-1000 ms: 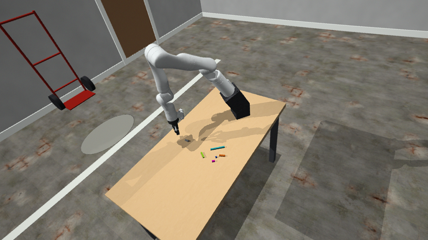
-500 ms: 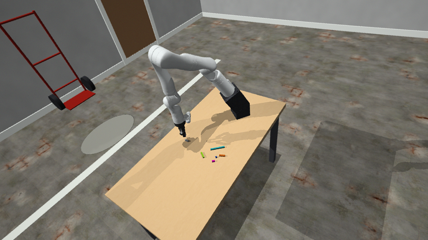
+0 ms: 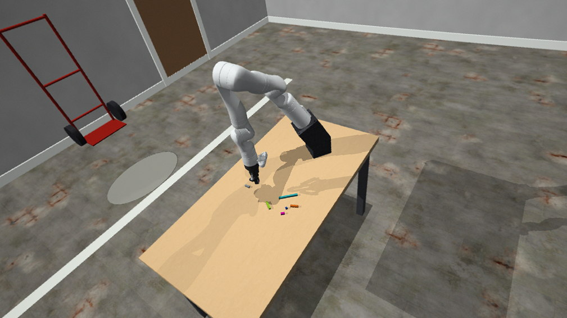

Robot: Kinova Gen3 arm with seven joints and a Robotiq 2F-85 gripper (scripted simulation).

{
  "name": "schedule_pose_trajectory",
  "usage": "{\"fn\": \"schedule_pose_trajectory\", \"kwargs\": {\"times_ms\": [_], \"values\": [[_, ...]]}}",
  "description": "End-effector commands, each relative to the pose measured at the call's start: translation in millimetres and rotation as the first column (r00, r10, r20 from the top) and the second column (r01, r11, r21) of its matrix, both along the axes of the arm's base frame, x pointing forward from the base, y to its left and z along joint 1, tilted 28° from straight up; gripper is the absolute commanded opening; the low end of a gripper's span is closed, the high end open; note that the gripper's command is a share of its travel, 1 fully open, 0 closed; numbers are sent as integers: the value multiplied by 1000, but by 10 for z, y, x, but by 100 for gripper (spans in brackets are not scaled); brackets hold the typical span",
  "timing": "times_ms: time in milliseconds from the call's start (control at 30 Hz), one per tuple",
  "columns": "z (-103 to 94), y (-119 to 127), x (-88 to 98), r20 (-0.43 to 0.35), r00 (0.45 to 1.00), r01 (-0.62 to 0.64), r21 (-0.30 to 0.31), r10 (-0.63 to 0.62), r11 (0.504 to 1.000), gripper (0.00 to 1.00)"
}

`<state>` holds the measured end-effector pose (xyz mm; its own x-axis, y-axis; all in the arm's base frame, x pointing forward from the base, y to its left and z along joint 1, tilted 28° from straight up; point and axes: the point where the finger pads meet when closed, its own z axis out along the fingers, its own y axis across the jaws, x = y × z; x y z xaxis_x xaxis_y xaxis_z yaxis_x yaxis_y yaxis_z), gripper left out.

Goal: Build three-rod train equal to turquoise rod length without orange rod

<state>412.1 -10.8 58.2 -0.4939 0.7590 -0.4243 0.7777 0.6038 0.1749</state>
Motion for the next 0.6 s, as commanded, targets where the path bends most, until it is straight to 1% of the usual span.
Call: {"fn": "schedule_pose_trajectory", "kwargs": {"times_ms": [0, 133, 567], "values": [[-79, 238, -82, 0, 1000, -29, -7, 29, 1000, 5], [-108, 346, -131, 12, 1000, -5, 5, 5, 1000, 5], [-124, 413, -162, 20, 1000, 9, 14, -10, 1000, 5]]}}
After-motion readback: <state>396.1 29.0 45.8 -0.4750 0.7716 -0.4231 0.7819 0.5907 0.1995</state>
